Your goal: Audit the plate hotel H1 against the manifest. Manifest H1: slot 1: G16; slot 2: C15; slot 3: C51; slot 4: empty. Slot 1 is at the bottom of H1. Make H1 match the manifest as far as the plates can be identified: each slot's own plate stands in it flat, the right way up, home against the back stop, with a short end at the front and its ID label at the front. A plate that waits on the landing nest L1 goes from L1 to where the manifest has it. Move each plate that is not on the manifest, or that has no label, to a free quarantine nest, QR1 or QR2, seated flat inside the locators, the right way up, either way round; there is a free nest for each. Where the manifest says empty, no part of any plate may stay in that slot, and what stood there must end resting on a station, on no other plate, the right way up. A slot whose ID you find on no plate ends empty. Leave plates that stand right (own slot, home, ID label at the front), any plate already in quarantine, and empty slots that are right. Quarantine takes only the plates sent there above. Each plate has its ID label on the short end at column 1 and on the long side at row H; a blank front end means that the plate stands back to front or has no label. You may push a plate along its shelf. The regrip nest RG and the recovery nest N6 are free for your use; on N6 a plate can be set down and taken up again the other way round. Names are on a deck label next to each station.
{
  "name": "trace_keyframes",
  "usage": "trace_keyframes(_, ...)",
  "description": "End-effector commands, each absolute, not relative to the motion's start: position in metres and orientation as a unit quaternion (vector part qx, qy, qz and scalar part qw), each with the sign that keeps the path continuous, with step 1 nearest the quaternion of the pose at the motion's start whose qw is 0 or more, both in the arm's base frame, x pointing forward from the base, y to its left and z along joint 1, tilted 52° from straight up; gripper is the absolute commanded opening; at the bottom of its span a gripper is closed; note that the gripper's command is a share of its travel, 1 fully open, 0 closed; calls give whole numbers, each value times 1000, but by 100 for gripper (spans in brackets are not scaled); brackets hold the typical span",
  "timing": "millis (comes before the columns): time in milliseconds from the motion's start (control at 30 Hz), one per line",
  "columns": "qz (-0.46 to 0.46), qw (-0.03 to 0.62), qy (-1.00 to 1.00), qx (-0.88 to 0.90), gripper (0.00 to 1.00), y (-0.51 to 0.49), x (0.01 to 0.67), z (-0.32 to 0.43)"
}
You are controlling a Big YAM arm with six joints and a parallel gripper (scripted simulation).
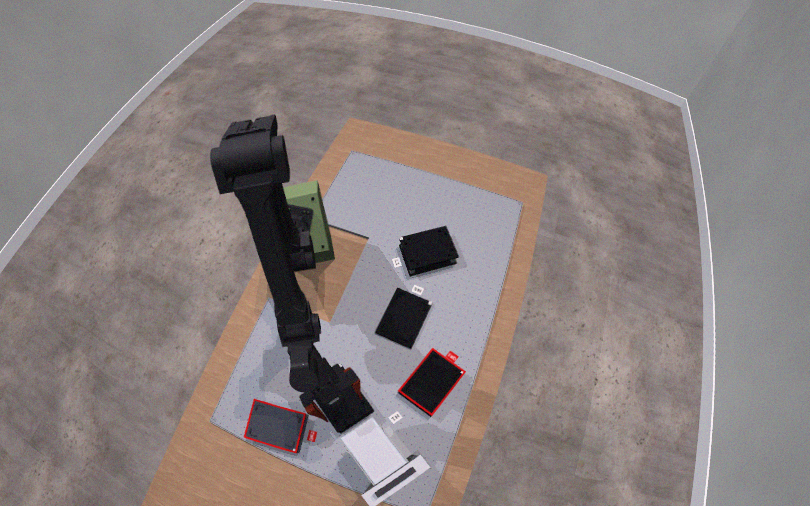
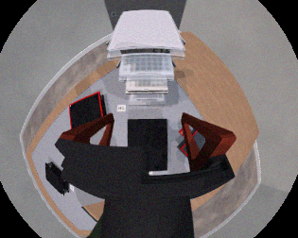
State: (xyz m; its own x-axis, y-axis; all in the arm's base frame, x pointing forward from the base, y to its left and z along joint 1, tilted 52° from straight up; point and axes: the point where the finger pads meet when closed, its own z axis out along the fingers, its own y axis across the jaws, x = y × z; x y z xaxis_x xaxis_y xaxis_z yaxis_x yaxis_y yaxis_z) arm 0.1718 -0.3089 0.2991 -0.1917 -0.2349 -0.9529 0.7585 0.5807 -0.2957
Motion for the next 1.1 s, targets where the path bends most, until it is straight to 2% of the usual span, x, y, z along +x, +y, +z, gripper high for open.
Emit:
trace_keyframes(0,-421,612,643,187,100,-309,175,319)
trace_keyframes(1067,-417,608,648,190,100,-308,163,277)
